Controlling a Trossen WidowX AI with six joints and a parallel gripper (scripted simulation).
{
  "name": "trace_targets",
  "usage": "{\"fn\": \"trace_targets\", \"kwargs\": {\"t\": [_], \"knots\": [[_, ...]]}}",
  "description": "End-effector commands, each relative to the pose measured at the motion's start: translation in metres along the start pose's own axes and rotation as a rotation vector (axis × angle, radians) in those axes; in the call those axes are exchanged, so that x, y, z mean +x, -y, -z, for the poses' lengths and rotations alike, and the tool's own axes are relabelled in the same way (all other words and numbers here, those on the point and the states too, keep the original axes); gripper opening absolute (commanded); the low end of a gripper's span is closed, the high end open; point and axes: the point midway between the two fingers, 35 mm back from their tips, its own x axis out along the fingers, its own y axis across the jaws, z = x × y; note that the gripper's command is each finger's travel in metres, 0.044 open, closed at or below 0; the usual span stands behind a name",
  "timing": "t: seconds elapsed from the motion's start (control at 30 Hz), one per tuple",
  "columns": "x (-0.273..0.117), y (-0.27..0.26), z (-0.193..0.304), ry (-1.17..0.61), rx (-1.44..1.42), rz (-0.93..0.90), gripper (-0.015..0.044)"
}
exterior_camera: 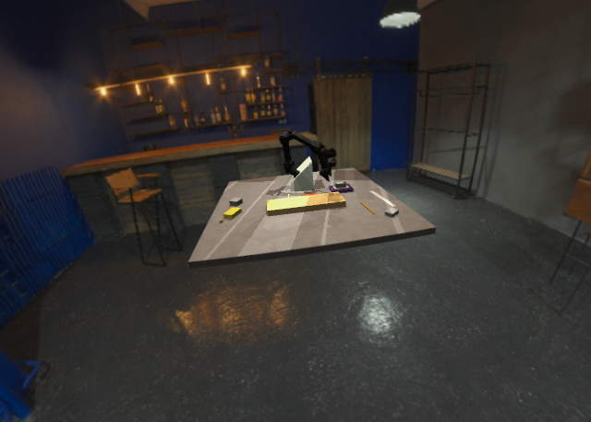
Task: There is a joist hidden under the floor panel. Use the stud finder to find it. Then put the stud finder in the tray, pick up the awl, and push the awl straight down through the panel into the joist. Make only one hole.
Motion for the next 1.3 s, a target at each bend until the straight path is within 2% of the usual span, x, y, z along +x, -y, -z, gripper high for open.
{"fn": "trace_targets", "kwargs": {"t": [0.0,0.23,0.57,1.27], "knots": [[-0.012,0.043,0.055,-0.030,0.233,0.030,0.0440],[-0.021,0.087,0.170,-0.103,0.639,0.100,0.0440],[-0.017,0.069,0.301,-0.244,1.175,0.218,0.0440],[-0.017,0.076,0.313,-0.256,1.215,0.230,0.0440]]}}
